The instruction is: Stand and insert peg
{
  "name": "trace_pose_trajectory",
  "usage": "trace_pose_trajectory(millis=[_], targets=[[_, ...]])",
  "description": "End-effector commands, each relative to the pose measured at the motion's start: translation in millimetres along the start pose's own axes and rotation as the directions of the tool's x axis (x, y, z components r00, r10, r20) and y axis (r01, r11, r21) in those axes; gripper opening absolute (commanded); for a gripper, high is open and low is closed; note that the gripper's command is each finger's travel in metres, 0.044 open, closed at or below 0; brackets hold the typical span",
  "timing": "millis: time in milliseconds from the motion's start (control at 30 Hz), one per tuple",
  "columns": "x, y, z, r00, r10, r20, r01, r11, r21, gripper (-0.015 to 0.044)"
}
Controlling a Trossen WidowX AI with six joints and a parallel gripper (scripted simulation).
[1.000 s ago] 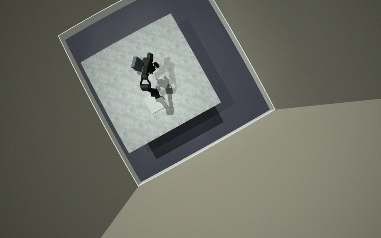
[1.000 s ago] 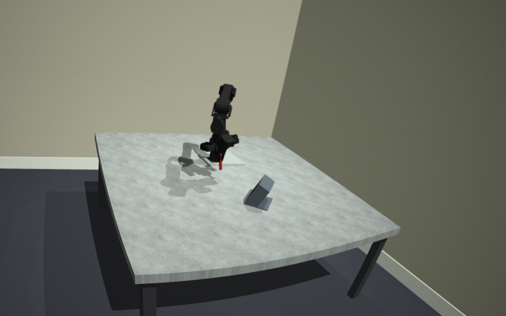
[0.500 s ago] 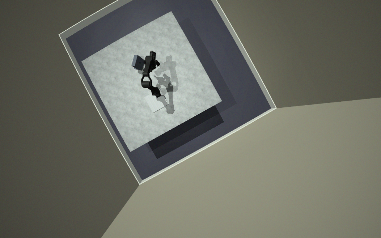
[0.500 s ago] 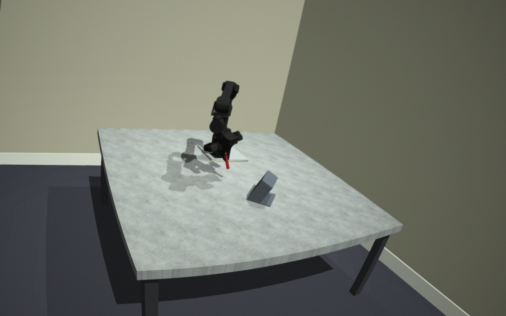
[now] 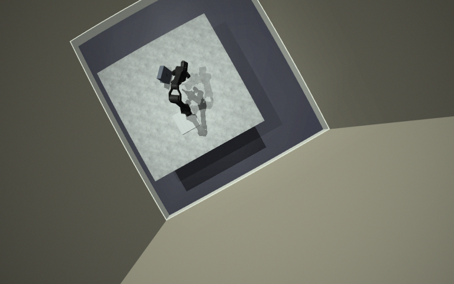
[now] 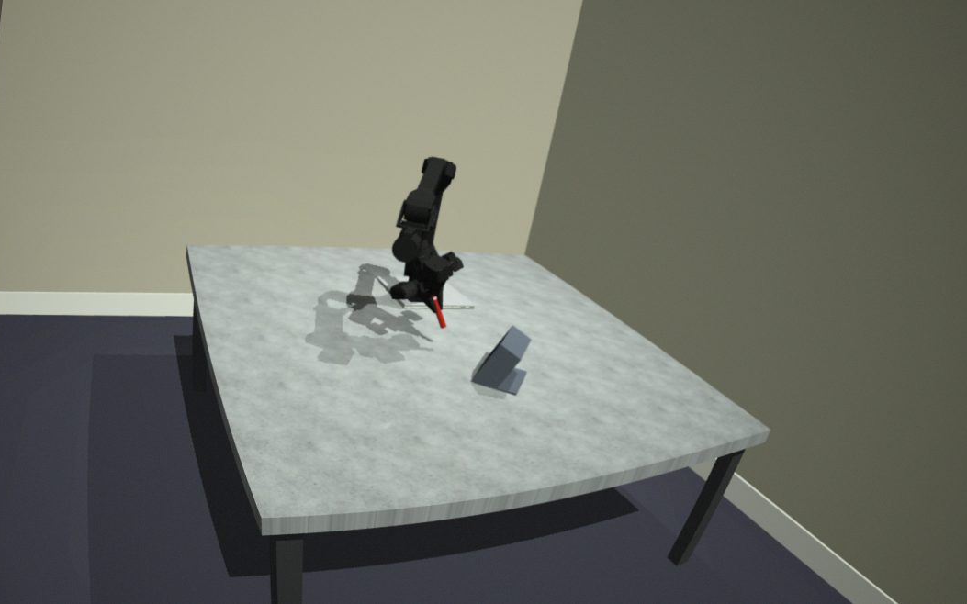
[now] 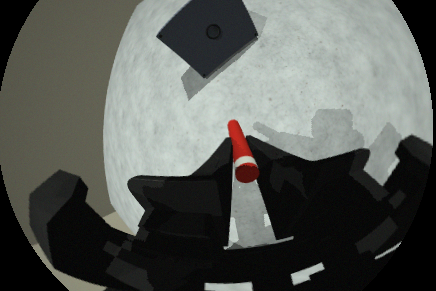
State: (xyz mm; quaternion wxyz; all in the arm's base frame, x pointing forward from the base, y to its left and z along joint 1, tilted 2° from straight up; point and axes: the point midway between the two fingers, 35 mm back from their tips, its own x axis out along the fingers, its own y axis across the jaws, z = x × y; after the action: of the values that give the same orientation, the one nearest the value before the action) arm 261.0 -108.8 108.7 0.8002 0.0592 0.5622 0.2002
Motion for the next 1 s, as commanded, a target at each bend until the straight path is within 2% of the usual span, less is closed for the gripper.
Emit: trace_pose_trajectory(millis=[0, 967], targets=[[2, -1, 3, 0.999, 0.021, 0.032, -0.021, 1.000, -0.008, 0.0000], [12, -15, 25, 0.945, 0.163, 0.282, -0.153, 0.987, -0.057, 0.0000]])
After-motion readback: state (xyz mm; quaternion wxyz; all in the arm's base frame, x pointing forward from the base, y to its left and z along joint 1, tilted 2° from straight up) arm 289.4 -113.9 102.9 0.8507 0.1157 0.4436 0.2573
